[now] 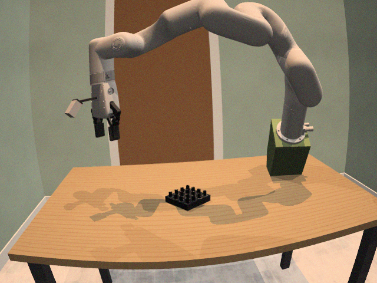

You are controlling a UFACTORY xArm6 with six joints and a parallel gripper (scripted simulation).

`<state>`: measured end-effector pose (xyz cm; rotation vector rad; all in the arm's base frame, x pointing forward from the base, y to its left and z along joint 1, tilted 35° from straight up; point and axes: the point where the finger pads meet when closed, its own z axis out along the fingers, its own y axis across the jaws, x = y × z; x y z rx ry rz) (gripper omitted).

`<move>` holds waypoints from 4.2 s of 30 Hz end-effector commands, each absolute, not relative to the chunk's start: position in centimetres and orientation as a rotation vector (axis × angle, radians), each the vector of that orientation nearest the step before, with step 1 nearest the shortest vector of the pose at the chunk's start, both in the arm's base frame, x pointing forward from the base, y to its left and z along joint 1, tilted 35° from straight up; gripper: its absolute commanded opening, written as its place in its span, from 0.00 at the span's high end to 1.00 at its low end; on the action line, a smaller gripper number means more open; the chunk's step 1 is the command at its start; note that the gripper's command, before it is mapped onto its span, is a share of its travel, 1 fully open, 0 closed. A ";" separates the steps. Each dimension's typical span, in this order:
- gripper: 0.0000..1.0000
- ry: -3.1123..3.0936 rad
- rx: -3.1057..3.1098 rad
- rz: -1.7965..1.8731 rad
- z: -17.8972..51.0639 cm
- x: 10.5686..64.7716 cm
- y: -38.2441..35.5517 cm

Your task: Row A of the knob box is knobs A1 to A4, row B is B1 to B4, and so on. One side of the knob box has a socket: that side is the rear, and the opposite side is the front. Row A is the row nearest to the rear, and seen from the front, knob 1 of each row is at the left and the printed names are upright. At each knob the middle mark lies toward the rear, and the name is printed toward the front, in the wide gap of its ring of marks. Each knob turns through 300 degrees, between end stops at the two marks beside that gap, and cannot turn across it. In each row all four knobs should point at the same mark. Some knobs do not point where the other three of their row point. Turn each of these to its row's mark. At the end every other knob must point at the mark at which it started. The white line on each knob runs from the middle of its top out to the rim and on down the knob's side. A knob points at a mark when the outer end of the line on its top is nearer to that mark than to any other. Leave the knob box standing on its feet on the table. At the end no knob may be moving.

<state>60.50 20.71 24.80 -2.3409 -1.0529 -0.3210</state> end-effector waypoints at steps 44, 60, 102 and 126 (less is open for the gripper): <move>0.00 -1.048 -2.320 -0.378 12.4 48.9 20.3; 0.00 -1.052 -2.356 -0.365 8.8 44.2 18.8; 0.00 -1.052 -2.356 -0.365 8.8 44.2 18.8; 0.00 -1.052 -2.356 -0.365 8.8 44.2 18.8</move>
